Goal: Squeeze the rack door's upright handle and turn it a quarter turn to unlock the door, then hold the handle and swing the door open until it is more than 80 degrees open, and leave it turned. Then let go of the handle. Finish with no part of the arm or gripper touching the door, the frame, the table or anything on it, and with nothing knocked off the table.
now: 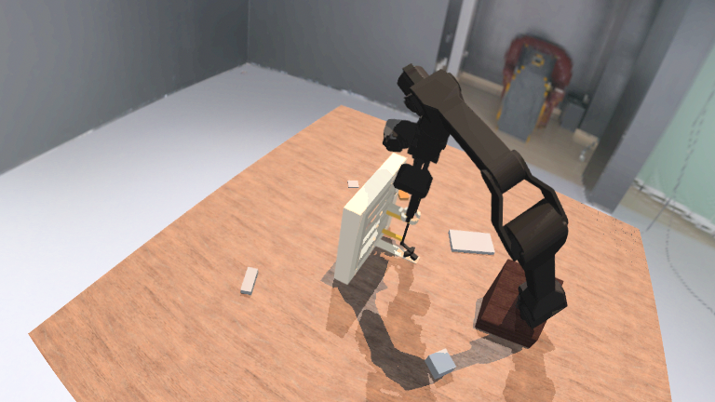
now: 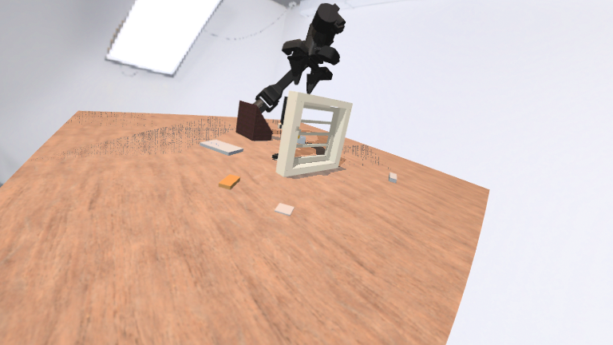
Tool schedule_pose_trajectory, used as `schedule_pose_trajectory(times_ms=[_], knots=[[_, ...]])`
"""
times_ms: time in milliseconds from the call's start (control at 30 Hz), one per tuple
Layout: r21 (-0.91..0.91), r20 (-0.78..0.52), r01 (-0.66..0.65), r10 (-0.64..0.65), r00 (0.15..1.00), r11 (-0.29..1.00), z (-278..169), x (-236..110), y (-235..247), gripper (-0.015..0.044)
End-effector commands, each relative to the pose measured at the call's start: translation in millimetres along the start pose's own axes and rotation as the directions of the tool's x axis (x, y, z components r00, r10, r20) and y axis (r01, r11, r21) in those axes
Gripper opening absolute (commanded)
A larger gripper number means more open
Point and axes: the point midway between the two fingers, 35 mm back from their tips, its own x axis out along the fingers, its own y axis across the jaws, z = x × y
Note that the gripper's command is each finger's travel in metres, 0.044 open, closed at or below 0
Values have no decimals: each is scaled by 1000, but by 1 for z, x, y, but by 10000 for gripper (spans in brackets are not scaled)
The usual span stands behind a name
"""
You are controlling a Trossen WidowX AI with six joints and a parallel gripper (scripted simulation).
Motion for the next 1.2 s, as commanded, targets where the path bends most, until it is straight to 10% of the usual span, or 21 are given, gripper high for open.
schedule_pose_trajectory(times_ms=[0,1167], knots=[[33,-14,-77,78,997,996,-6,2,-8,293],[150,-73,-261,274,959,954,-22,35,-17,293]])
